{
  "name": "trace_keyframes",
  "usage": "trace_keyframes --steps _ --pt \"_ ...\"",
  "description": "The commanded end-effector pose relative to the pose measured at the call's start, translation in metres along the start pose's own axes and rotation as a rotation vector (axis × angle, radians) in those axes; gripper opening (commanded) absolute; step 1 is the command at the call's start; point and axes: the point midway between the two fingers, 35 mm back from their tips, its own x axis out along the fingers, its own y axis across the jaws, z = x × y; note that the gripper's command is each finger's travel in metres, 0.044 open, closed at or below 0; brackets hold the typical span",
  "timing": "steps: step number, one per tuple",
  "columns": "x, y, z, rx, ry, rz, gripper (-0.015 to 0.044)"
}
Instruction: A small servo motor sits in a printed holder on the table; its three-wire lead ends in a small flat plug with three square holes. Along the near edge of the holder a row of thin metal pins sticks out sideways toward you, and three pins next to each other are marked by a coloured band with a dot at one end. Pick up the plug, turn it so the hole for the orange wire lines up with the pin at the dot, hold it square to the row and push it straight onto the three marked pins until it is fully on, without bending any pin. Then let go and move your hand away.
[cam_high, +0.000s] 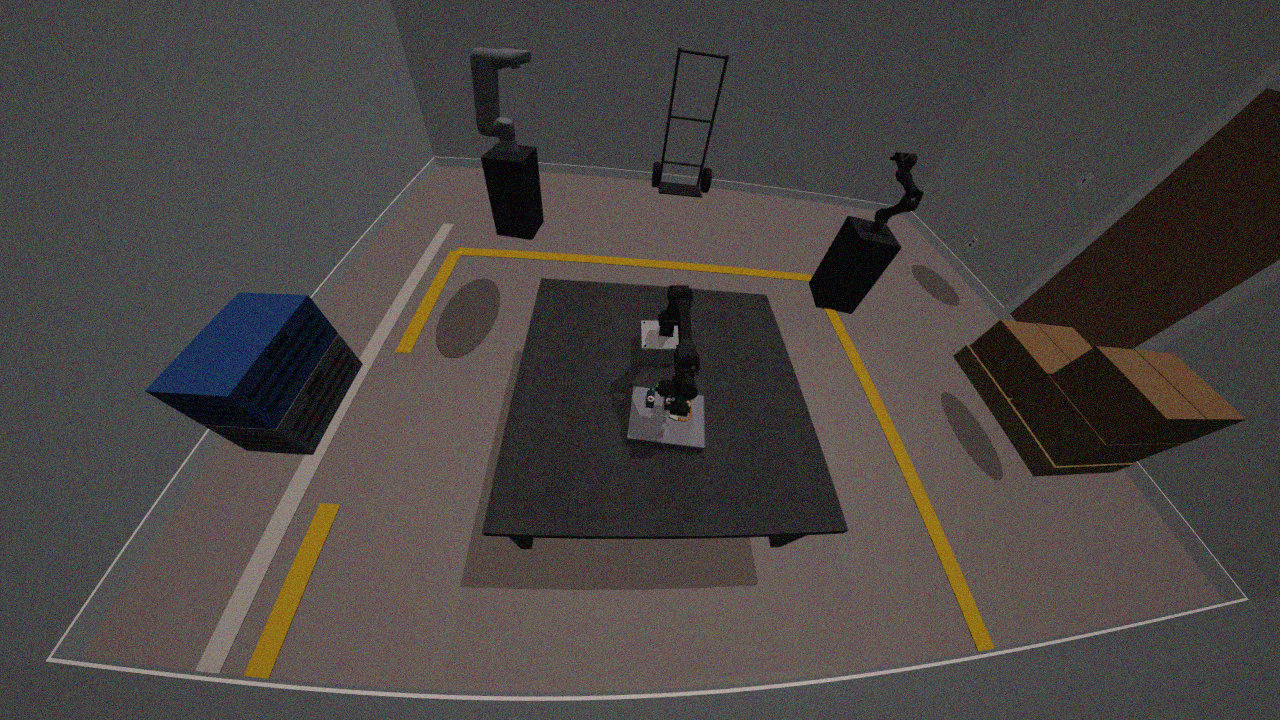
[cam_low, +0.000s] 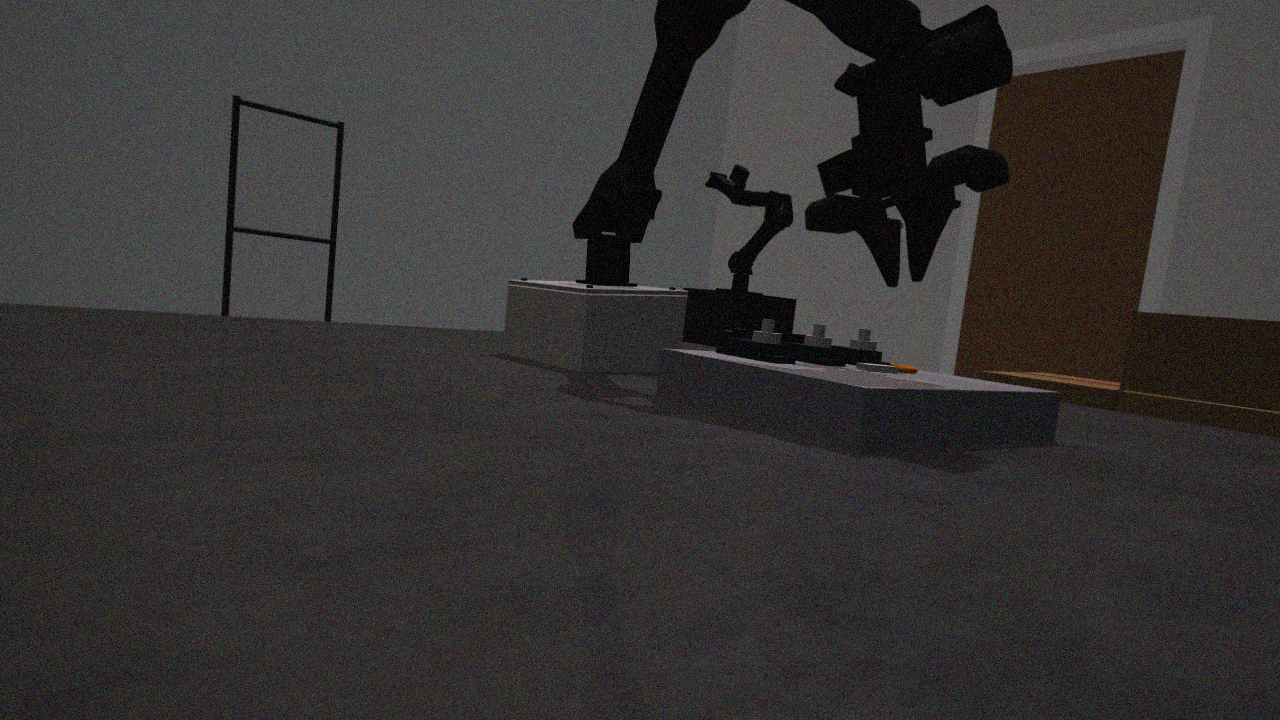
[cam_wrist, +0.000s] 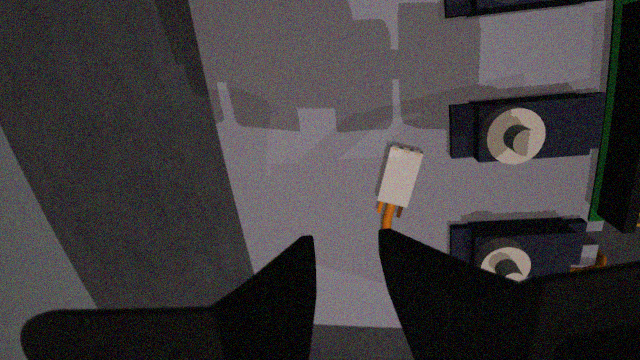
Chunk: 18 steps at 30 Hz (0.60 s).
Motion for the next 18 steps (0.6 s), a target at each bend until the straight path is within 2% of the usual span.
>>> trace_keyframes --steps 1,8,14,18 --pt "0.015 -0.006 -0.004 0.106 -0.027 -0.081 0.0115" --pt "0.039 -0.020 -0.010 0.261 -0.086 -0.211 0.0115" --pt "0.042 -0.021 -0.010 0.265 -0.088 -0.215 0.0115" --pt "0.062 -0.026 -0.009 0.265 -0.088 -0.215 0.0115"
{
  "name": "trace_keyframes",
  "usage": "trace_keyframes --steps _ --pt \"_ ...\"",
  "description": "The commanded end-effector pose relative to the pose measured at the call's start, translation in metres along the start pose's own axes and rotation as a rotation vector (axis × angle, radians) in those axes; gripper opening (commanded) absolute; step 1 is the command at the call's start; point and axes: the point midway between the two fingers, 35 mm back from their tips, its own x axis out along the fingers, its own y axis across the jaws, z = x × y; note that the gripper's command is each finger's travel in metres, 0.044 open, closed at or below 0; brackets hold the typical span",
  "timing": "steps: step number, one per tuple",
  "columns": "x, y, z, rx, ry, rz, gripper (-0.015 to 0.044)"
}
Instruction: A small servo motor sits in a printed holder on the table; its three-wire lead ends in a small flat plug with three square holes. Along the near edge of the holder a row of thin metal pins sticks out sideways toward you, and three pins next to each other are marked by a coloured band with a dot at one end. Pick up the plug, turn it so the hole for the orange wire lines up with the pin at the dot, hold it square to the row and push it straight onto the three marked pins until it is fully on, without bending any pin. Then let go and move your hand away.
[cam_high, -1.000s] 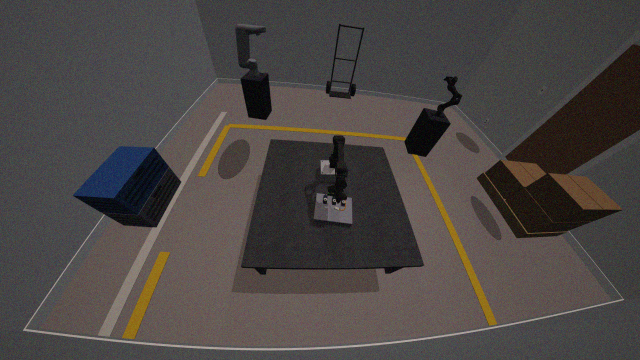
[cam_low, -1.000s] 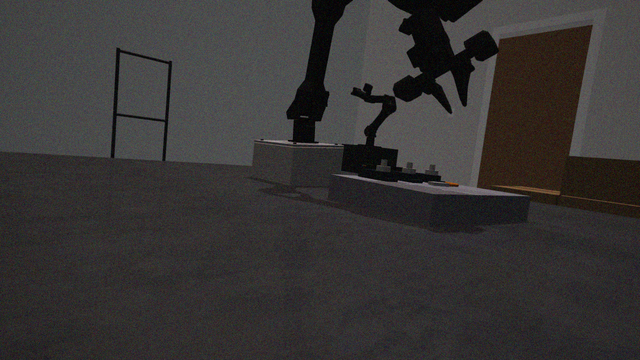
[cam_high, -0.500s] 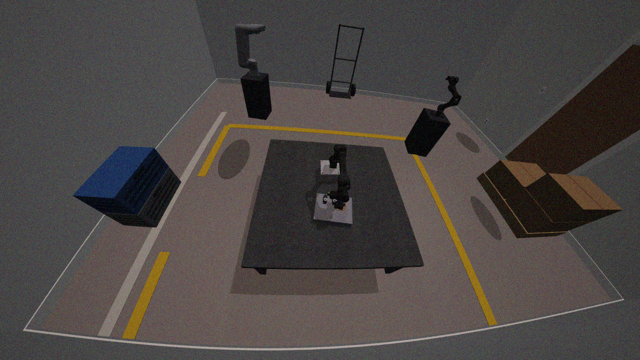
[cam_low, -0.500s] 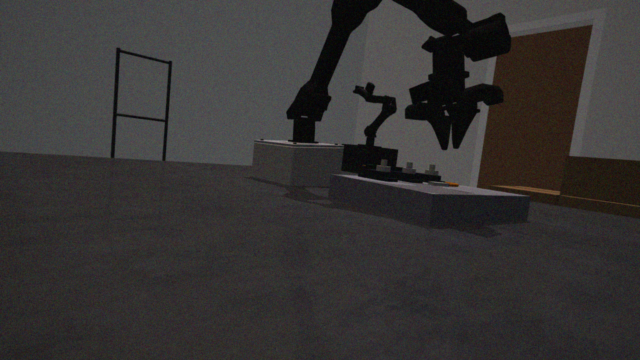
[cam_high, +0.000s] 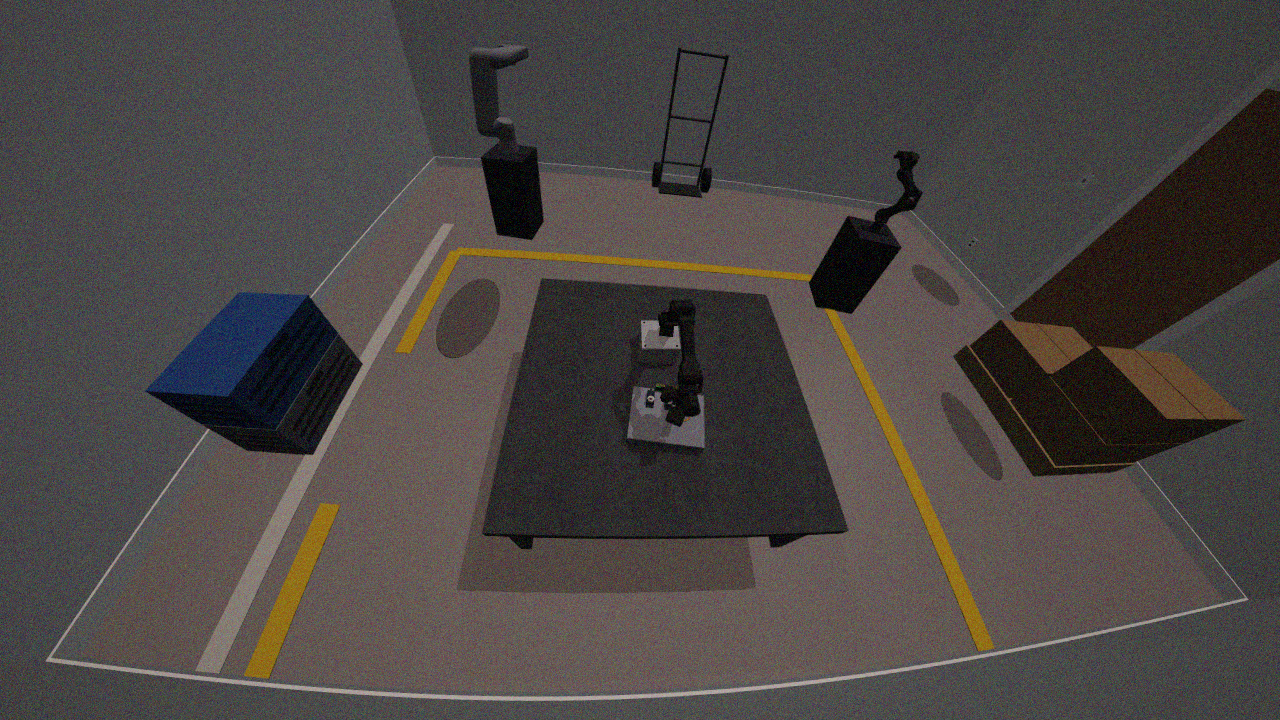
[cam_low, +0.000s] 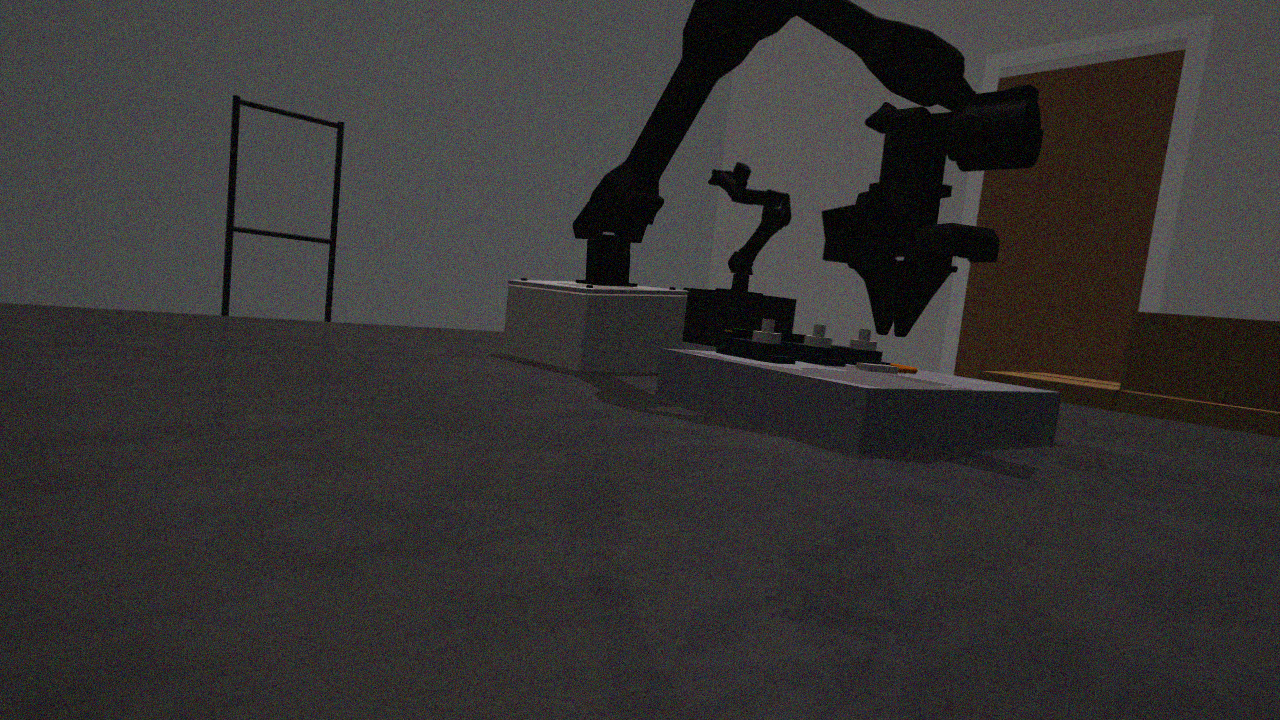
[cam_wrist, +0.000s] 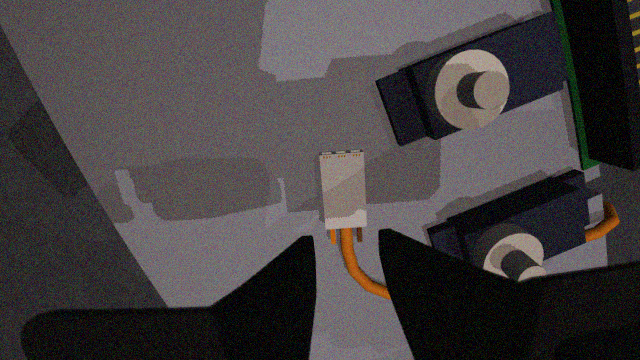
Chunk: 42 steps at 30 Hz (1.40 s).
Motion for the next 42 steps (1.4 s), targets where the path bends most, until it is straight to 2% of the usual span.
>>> trace_keyframes --steps 1,18,21,26,30,36,42 --pt "0.018 -0.001 0.002 0.008 -0.010 -0.006 0.0115" --pt "0.033 -0.001 0.002 0.008 -0.010 -0.006 0.0115" --pt "0.033 -0.001 0.002 0.008 -0.010 -0.006 0.0036" --pt "0.033 -0.001 0.002 0.008 -0.010 -0.006 0.0003" --pt "0.021 -0.001 0.001 0.008 -0.010 -0.006 0.0000" --pt "-0.021 -0.001 0.001 0.008 -0.010 -0.006 0.0000" --pt "-0.026 -0.002 0.002 -0.008 -0.010 -0.006 0.0000"
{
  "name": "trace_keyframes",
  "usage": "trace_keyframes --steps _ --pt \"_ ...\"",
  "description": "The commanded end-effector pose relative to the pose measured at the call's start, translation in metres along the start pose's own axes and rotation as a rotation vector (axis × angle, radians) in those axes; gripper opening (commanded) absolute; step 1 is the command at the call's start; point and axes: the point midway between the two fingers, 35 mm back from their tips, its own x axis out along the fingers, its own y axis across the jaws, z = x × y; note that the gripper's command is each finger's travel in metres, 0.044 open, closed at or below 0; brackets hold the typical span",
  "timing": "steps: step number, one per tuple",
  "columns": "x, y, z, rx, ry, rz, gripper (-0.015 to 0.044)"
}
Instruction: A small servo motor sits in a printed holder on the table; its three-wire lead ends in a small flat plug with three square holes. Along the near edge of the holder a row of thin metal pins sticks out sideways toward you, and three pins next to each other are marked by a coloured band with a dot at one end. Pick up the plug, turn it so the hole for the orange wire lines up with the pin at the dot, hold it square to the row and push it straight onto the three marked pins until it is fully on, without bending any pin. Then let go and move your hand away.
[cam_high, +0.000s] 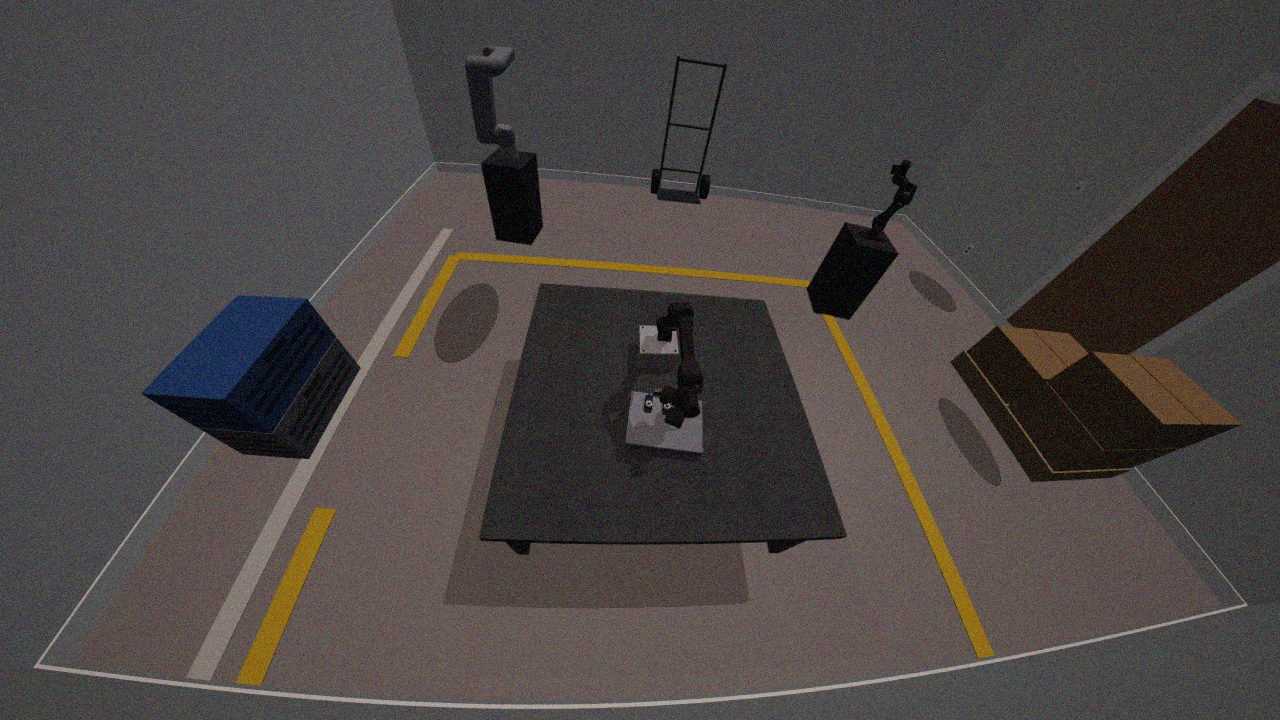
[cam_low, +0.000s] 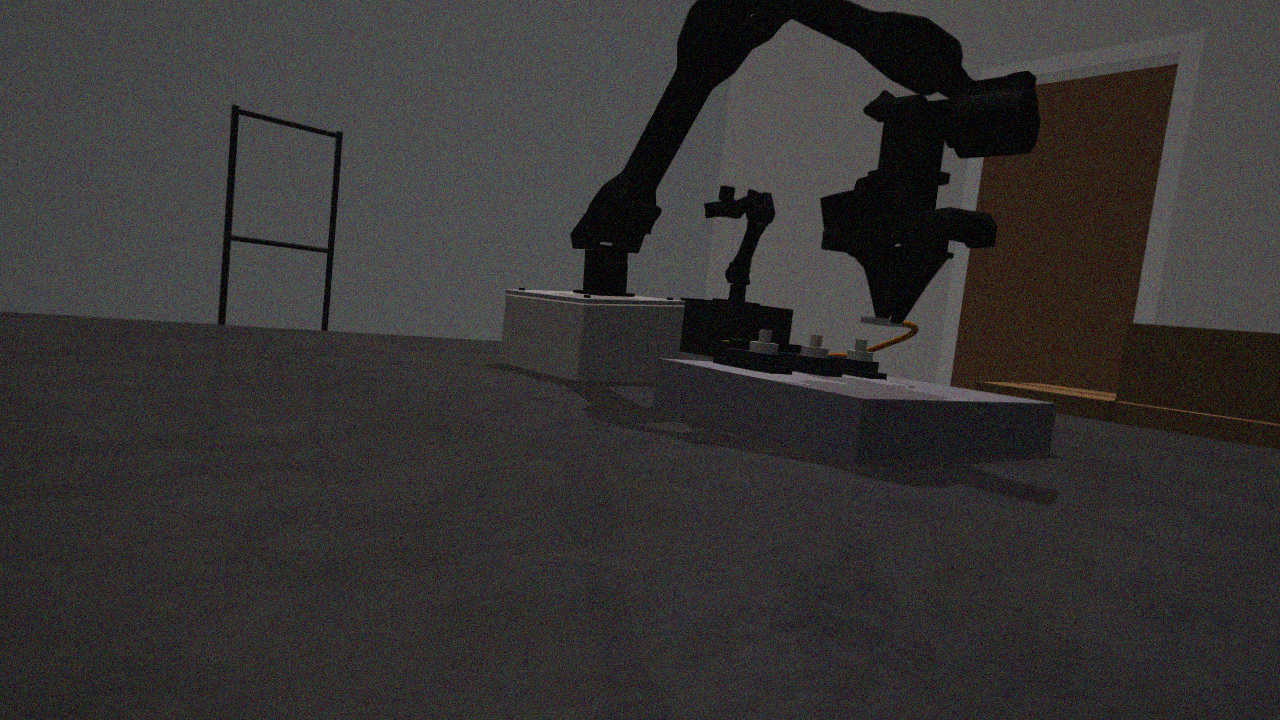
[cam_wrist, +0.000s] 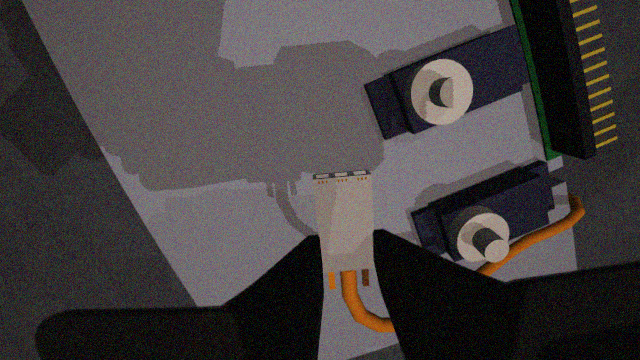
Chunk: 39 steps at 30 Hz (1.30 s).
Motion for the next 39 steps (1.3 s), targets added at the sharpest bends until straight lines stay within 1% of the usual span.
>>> trace_keyframes --steps 1,21,39 --pt "-0.004 -0.002 0.003 -0.026 -0.007 -0.002 0.0000" --pt "-0.019 -0.048 0.054 -0.637 -0.009 -0.008 0.0000" --pt "-0.019 -0.101 0.097 -1.205 -0.007 -0.016 0.0000"
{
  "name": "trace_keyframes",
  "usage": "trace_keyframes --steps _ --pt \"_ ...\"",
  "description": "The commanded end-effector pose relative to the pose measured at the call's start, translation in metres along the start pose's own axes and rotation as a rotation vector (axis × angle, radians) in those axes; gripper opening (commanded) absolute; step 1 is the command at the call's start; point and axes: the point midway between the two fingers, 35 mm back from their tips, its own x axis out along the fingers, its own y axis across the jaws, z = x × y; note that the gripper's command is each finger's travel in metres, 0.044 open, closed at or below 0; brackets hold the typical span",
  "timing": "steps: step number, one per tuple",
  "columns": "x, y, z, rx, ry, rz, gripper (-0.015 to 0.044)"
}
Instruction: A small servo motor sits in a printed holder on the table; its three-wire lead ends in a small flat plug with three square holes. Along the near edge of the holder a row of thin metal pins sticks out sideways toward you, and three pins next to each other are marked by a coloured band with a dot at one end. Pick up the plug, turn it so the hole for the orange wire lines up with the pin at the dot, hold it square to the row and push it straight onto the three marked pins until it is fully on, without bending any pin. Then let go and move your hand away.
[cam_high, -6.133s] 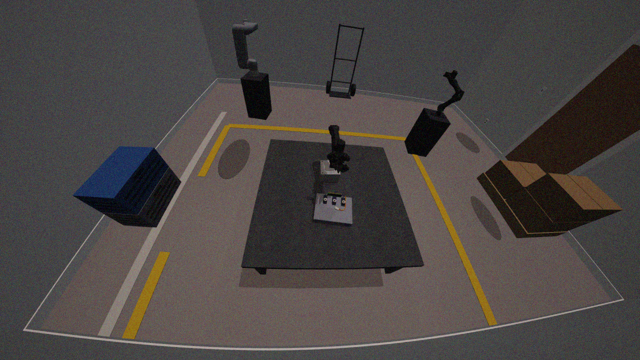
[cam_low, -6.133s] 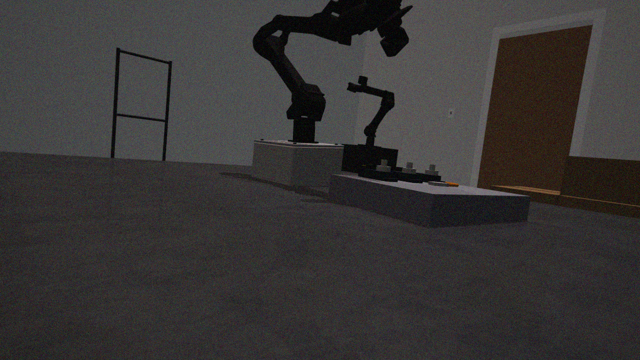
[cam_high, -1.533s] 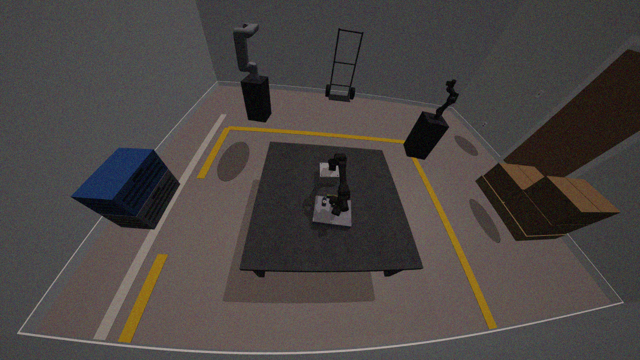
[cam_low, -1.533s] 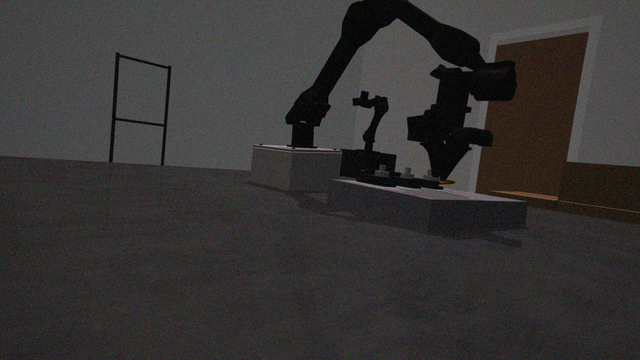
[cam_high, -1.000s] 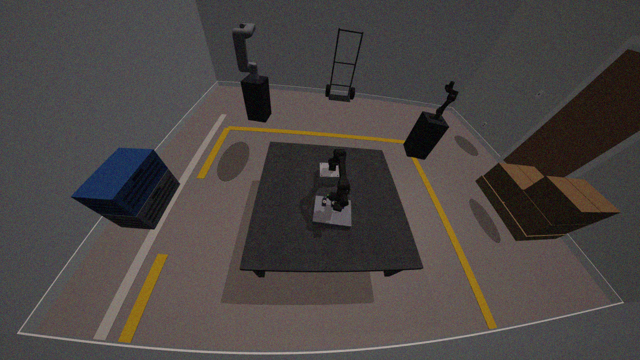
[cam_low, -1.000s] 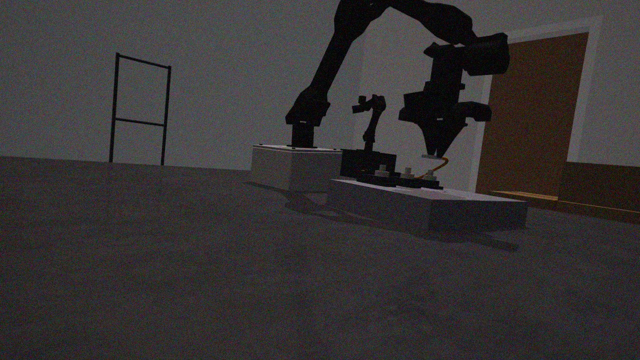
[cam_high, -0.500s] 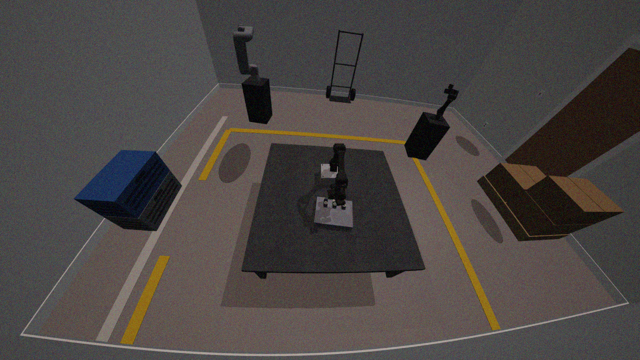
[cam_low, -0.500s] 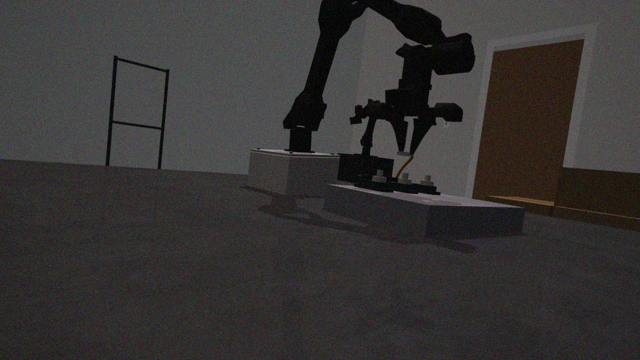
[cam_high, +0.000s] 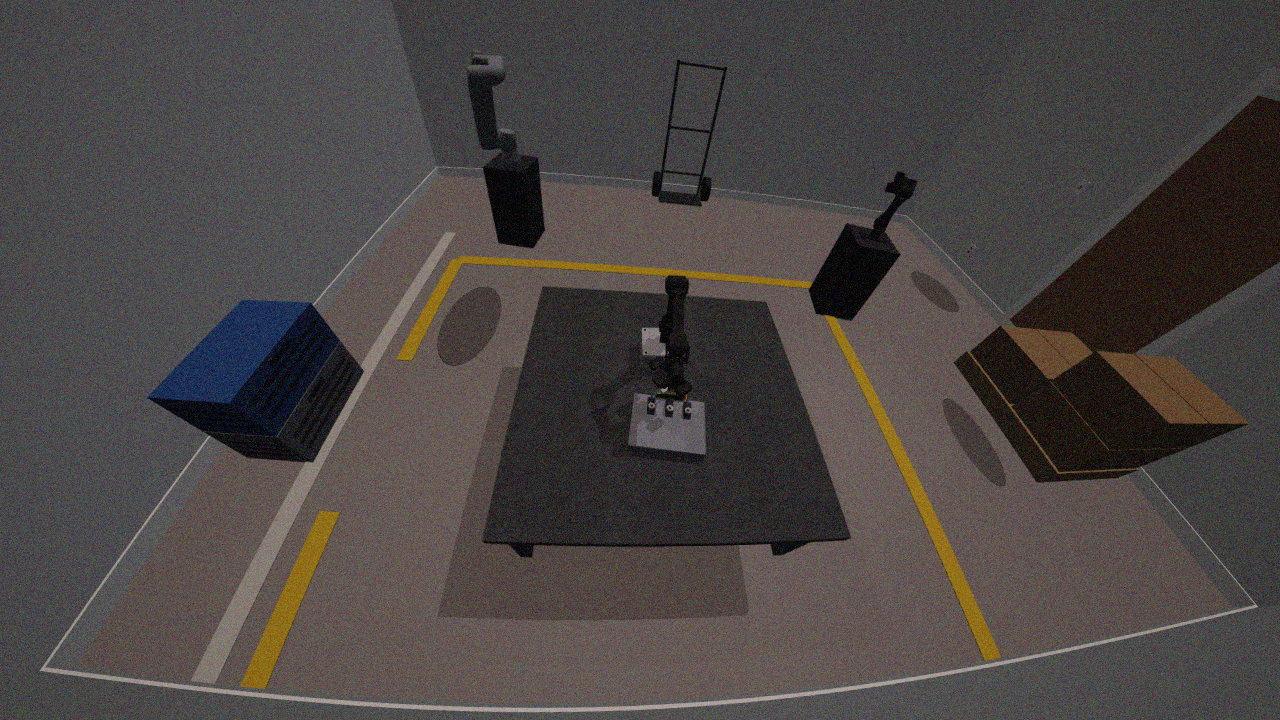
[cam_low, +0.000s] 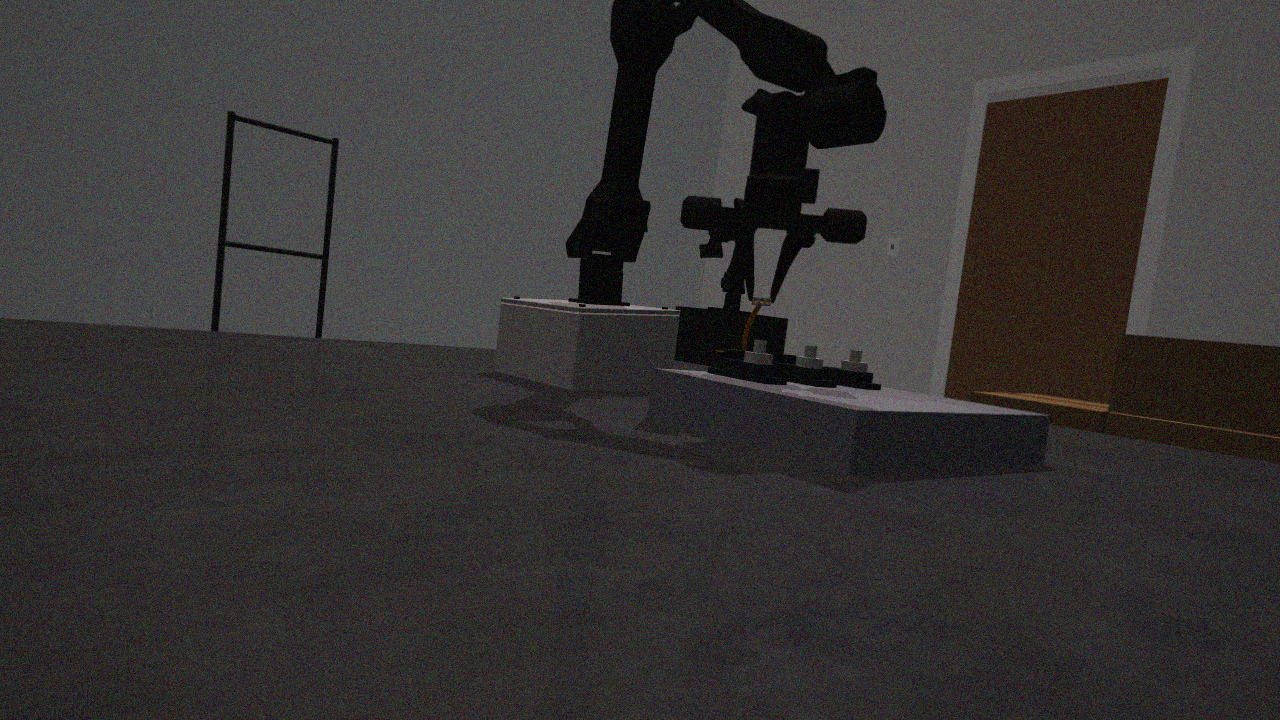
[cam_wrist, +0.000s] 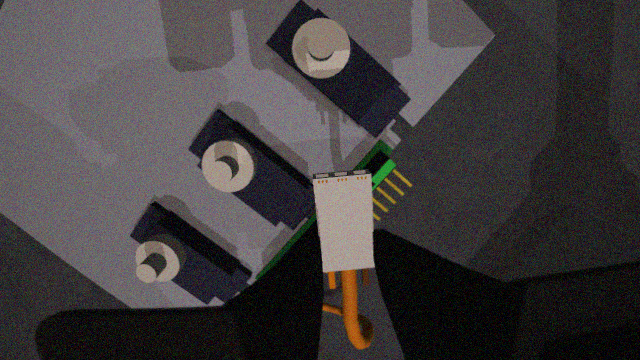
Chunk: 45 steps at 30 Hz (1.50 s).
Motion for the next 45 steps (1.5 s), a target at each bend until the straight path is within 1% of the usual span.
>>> trace_keyframes --steps 1,22,26,33,39,45 --pt "0.002 -0.015 -0.007 -0.133 -0.002 -0.005 0.0000" --pt "0.019 -0.081 -0.050 -0.774 0.004 -0.009 0.0000" --pt "0.025 -0.082 -0.050 -0.779 0.004 -0.009 0.0000" --pt "0.058 -0.082 -0.051 -0.779 0.004 -0.010 0.0000" --pt "0.059 -0.080 -0.048 -0.779 0.004 -0.010 0.0000" --pt "0.058 -0.067 -0.032 -0.779 0.003 -0.009 0.0000"
